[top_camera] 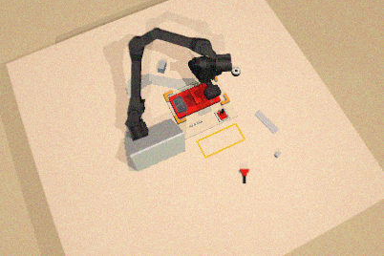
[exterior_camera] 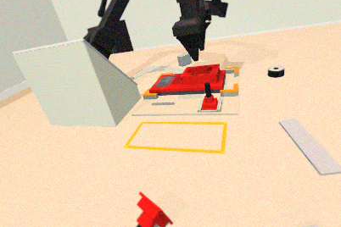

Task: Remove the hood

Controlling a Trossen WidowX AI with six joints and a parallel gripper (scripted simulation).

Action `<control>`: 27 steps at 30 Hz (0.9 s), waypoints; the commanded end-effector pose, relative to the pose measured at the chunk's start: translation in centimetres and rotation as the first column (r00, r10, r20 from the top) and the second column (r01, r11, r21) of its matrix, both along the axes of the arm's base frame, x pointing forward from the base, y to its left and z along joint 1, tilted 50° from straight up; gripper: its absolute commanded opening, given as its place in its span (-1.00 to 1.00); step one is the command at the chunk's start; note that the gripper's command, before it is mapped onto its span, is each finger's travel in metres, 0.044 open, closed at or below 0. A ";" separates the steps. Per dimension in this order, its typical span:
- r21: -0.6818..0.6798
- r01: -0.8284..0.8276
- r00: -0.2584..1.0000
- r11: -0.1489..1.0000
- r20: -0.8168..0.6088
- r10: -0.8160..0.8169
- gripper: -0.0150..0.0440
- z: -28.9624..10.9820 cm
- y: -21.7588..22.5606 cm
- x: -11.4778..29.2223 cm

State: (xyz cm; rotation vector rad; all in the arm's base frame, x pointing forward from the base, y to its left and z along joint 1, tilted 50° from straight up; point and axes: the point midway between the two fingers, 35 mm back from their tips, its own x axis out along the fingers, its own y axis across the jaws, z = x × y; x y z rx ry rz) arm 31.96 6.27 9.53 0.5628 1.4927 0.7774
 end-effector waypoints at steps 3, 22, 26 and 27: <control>0.005 0.000 1.000 1.000 -0.006 0.000 1.00 -0.4 0.6 -0.2; 0.005 0.000 1.000 1.000 -0.006 0.000 1.00 -1.4 1.7 -0.4; 0.006 0.000 1.000 1.000 -0.006 0.000 1.00 -1.6 1.9 -0.4; 0.006 0.000 1.000 1.000 -0.006 0.000 1.00 -1.6 2.0 -0.4</control>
